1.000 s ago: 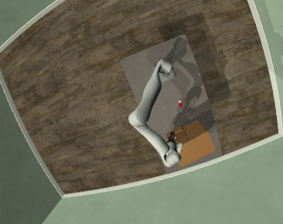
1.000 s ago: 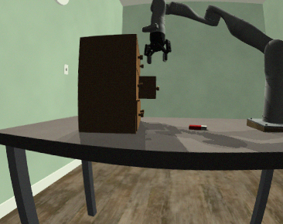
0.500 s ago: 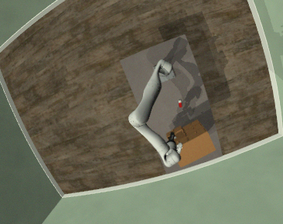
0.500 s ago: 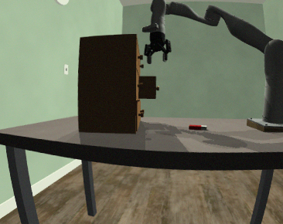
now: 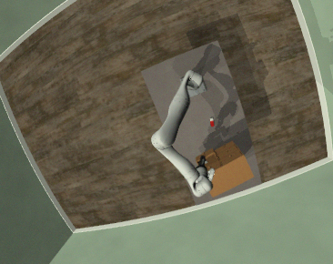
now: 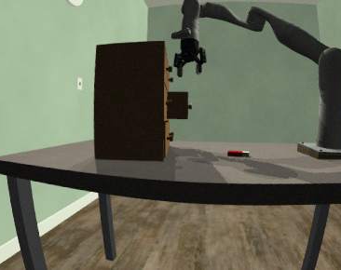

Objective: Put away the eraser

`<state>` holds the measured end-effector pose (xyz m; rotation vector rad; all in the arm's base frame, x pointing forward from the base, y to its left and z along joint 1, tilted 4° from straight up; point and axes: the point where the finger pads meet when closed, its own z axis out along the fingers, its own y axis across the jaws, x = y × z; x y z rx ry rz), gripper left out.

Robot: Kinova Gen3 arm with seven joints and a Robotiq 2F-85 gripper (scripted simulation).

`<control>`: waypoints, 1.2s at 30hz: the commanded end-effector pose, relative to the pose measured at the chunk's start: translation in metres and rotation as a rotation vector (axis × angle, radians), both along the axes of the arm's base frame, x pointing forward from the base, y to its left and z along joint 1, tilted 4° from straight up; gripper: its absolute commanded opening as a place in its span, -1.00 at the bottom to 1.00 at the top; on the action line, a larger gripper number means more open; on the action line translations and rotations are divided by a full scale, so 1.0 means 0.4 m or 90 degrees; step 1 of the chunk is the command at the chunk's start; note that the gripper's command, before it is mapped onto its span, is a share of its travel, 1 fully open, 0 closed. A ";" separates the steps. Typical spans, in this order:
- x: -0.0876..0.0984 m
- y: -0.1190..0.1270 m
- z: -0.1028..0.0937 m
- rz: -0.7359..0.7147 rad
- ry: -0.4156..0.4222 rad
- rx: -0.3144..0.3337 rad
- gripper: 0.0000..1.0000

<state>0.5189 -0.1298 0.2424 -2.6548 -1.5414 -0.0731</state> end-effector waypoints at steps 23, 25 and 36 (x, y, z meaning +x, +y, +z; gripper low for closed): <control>0.000 0.000 0.002 0.000 -0.001 0.000 1.00; 0.000 0.000 0.003 -0.001 -0.001 0.000 1.00; -0.009 -0.003 0.013 -0.022 0.001 -0.001 1.00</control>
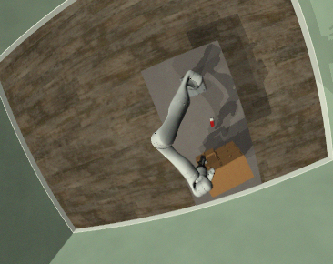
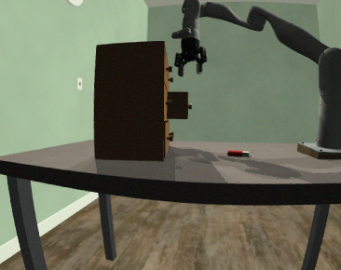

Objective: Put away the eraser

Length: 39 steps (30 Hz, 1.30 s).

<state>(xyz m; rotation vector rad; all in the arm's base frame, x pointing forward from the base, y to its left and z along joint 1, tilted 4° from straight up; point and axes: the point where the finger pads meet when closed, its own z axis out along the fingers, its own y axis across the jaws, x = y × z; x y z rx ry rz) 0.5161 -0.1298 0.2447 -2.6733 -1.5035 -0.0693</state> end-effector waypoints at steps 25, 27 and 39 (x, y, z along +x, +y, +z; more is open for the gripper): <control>-0.108 -0.031 0.118 -0.245 0.025 -0.009 1.00; -0.120 -0.035 0.132 -0.274 0.028 -0.010 1.00; -0.180 -0.051 0.194 -0.409 0.044 -0.015 1.00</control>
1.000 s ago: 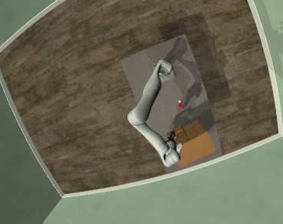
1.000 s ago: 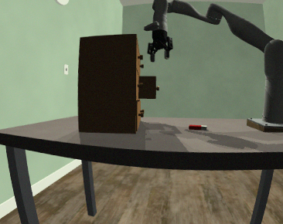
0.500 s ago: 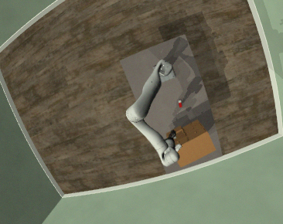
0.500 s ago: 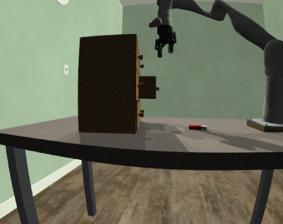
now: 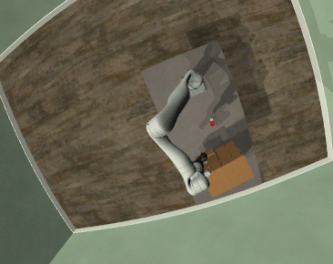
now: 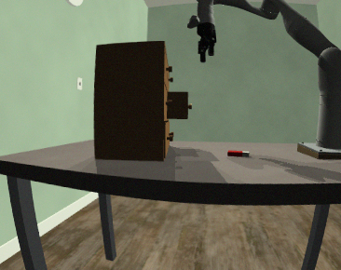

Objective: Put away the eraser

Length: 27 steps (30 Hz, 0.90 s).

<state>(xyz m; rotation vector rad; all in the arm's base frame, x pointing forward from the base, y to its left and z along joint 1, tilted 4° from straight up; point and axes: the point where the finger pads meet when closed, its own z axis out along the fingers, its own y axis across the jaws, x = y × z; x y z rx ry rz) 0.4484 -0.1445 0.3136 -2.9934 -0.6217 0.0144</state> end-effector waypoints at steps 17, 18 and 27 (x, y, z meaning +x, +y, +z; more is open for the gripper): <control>-0.059 -0.027 0.073 -0.130 0.008 -0.013 1.00; -0.060 -0.027 0.074 -0.132 0.008 -0.013 1.00; -0.062 -0.028 0.077 -0.137 0.009 -0.013 1.00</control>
